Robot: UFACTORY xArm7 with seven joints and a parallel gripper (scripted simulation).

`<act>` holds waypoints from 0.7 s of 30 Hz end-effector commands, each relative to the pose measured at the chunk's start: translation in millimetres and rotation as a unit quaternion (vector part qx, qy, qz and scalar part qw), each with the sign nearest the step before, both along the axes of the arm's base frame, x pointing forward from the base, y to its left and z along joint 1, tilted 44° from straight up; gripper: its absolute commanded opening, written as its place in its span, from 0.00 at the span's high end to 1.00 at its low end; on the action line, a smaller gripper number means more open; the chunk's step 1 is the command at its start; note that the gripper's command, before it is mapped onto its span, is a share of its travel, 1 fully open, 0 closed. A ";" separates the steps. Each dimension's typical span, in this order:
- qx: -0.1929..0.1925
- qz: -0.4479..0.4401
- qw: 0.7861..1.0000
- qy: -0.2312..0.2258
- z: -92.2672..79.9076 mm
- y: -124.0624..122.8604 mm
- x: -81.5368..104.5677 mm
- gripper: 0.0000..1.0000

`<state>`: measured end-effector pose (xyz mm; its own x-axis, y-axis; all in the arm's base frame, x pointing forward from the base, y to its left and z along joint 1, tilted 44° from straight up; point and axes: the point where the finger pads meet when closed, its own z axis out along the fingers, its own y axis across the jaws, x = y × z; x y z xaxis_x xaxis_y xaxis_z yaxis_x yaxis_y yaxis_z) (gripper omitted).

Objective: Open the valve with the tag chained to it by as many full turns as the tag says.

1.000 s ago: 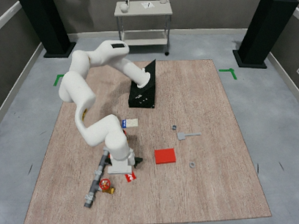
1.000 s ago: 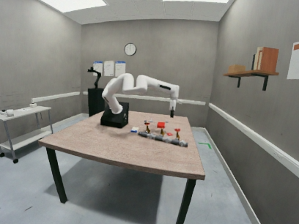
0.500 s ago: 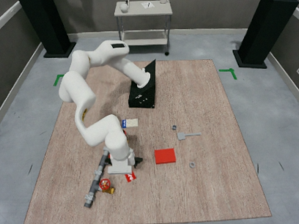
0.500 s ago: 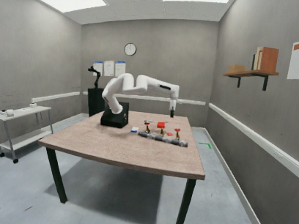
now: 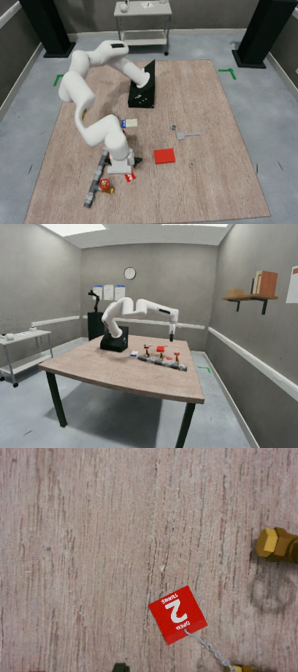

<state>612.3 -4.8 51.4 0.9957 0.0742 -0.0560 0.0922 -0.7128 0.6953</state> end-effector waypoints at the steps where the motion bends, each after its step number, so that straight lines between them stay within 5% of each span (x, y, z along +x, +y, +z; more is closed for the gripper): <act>1: 0.002 0.002 1.000 -0.002 1.8 3.0 1.2 0.00; 15: 0.002 -0.001 1.000 -0.005 2.0 2.5 0.9 0.00; 21: 0.008 -0.050 0.997 -0.061 5.5 -6.2 -5.7 0.00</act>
